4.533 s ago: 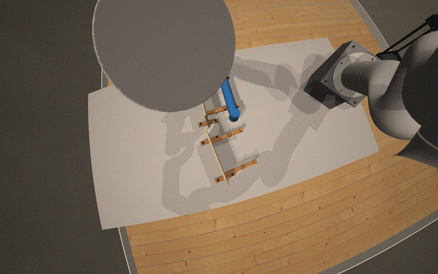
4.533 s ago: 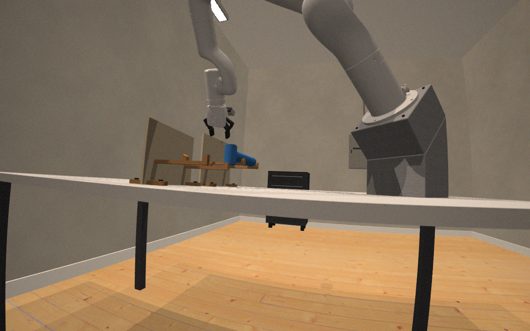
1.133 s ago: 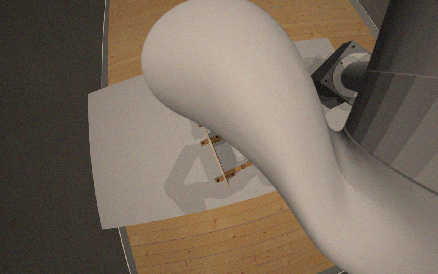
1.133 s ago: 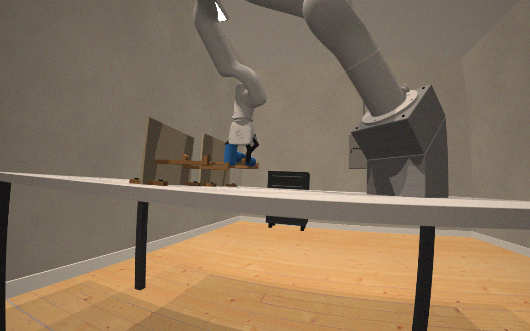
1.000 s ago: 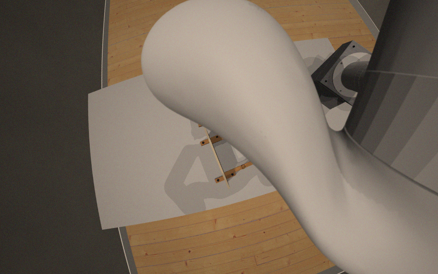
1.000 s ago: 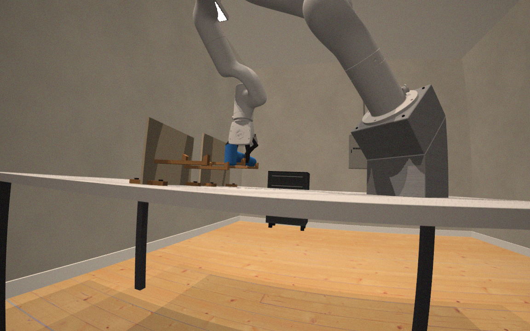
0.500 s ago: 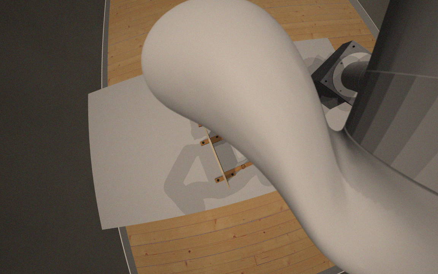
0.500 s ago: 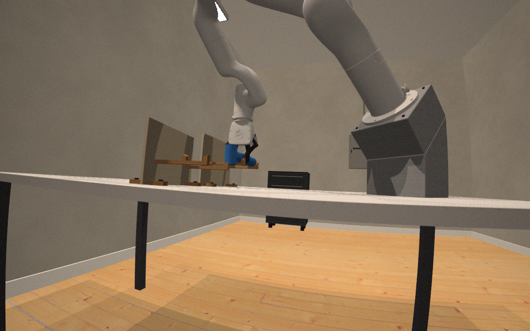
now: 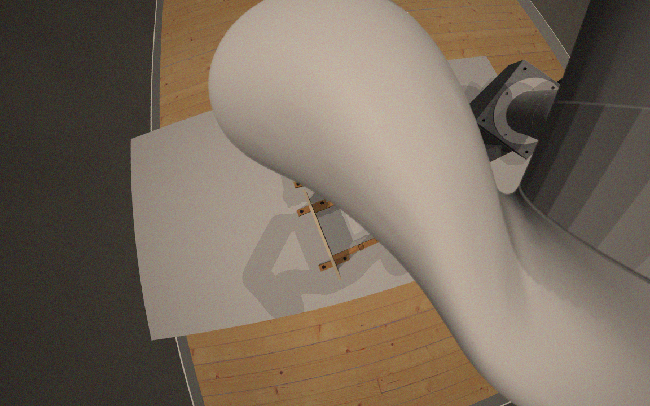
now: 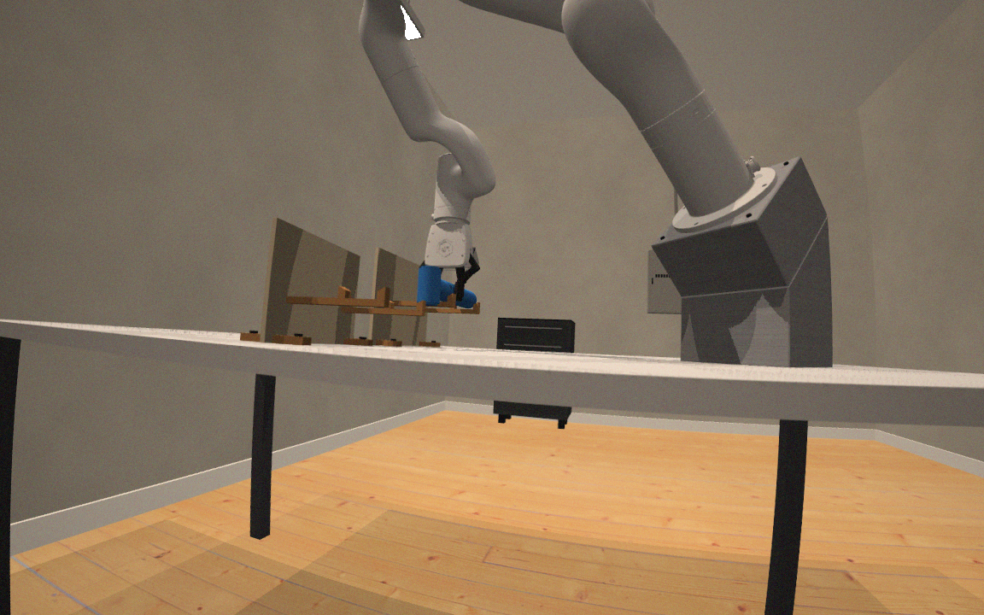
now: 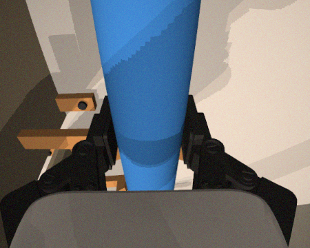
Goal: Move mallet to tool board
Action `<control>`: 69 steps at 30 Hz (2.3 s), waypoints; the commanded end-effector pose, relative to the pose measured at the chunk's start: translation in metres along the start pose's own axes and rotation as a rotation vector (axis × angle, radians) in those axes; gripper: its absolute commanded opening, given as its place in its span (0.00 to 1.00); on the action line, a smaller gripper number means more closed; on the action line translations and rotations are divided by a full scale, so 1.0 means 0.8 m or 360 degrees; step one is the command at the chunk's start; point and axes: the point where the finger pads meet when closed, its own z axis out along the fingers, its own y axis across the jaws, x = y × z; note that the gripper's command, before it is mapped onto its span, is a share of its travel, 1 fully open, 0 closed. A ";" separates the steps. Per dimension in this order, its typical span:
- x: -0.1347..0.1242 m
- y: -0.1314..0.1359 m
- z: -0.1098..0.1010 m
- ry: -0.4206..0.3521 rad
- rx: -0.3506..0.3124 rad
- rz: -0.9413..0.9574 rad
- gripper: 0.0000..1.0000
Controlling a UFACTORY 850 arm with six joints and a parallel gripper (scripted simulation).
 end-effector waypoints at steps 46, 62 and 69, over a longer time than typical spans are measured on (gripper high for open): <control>-0.332 -0.004 -0.084 0.0009 0.0007 -0.0009 0.00; -0.363 0.003 -0.088 0.0003 0.0003 -0.0206 0.00; -0.363 0.003 -0.078 0.0000 0.0003 -0.0206 0.00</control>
